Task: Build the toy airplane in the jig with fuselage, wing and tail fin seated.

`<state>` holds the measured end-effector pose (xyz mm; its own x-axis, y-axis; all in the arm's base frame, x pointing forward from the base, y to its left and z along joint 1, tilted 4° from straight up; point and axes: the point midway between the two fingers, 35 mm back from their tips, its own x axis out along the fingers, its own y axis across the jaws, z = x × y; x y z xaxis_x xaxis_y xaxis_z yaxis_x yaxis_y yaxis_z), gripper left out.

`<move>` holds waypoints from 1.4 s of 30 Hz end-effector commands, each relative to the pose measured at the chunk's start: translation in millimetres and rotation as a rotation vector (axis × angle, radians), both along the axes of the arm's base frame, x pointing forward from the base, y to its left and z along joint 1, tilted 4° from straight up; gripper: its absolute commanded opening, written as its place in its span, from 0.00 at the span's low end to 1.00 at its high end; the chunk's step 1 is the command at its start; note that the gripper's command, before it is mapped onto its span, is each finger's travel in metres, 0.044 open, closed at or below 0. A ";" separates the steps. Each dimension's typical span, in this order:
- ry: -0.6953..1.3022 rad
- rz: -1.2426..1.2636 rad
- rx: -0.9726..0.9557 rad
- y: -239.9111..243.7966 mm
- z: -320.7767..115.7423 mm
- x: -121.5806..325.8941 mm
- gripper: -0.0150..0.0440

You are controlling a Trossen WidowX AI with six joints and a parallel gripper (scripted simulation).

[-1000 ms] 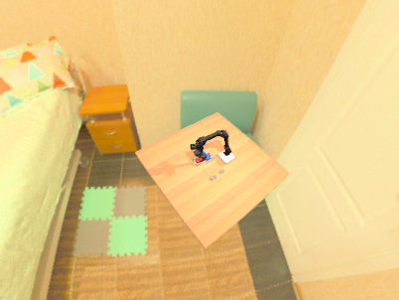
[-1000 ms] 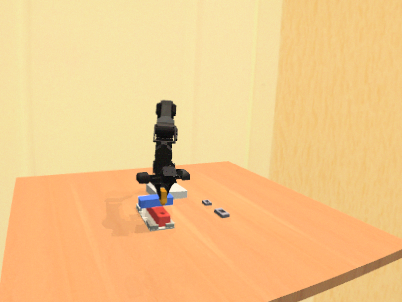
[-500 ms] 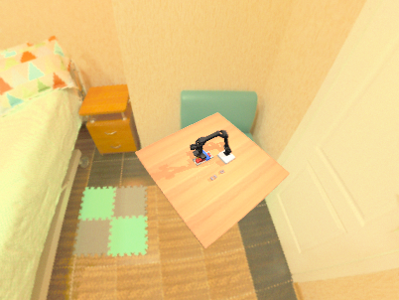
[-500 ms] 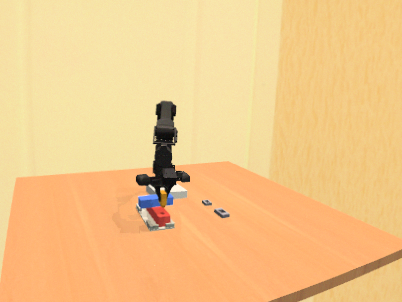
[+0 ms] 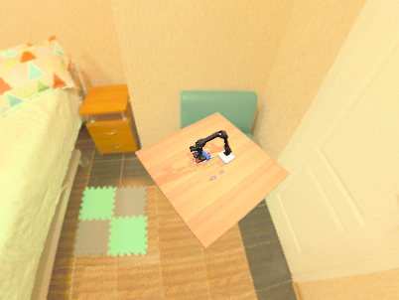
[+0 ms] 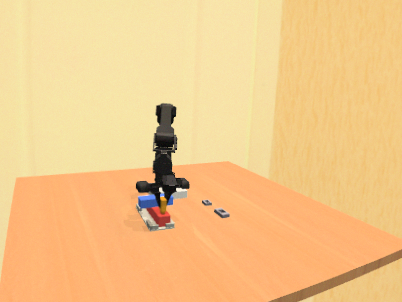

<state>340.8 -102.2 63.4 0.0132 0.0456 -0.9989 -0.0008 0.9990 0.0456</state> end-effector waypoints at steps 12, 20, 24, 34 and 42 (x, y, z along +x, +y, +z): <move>0.005 0.000 -0.001 0.5 -7.5 -1.4 0.36; 0.006 0.001 0.001 0.7 -6.8 -1.5 0.25; 0.006 0.001 0.001 0.7 -6.8 -1.5 0.30; 0.006 0.001 0.001 0.7 -6.8 -1.5 0.69; 0.005 0.001 0.000 -1.8 24.7 1.6 0.69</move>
<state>336.2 -100.9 65.0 -0.0161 0.0544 -0.9984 0.0008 0.9985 0.0544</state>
